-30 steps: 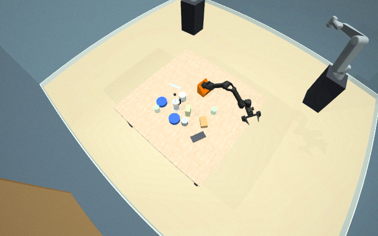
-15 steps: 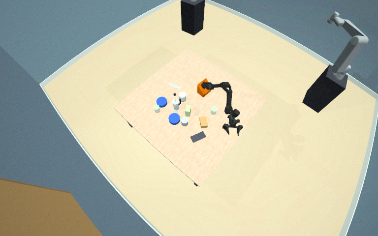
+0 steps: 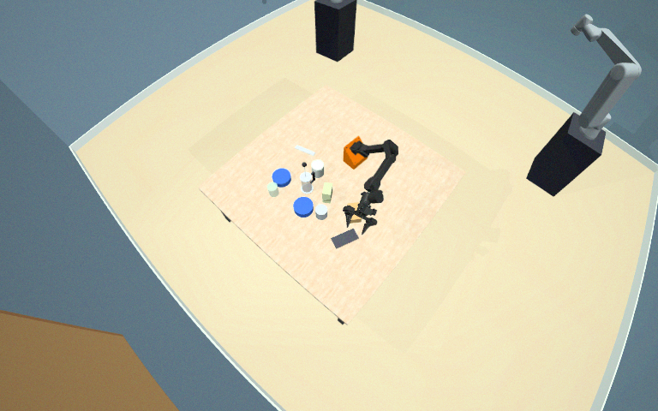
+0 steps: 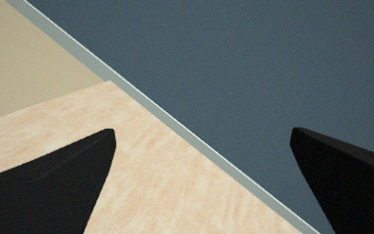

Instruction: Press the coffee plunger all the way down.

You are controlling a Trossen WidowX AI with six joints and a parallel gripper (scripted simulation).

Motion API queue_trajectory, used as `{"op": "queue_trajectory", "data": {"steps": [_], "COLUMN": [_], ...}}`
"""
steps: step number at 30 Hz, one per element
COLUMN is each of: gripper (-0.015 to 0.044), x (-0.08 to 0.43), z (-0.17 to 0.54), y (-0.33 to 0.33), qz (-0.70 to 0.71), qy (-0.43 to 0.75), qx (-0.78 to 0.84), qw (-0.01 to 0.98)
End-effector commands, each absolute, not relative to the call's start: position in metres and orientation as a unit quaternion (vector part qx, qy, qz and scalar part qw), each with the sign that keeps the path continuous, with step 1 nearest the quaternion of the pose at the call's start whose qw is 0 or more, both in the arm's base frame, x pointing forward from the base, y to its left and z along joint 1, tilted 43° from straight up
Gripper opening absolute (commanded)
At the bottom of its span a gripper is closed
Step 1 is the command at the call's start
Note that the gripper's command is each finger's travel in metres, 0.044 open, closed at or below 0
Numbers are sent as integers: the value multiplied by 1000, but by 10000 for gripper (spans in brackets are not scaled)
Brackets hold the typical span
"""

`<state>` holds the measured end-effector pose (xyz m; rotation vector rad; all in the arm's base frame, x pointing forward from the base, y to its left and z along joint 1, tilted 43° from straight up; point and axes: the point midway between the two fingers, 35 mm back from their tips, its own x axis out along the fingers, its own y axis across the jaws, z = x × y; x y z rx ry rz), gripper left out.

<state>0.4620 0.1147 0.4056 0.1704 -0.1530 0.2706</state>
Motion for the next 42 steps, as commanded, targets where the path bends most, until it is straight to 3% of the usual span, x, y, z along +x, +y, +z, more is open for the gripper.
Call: {"op": "queue_trajectory", "data": {"steps": [1, 12, 24, 29, 42], "gripper": [440, 440, 440, 440, 440], "x": [475, 450, 323, 282, 292], "z": [367, 257, 170, 158, 113], "y": [56, -108, -237, -256, -216], "qz": [104, 37, -29, -42, -42], "qy": [-17, 153, 236, 223, 223], "qx": [70, 116, 316, 387, 387], "qw": [992, 981, 919, 894, 894]}}
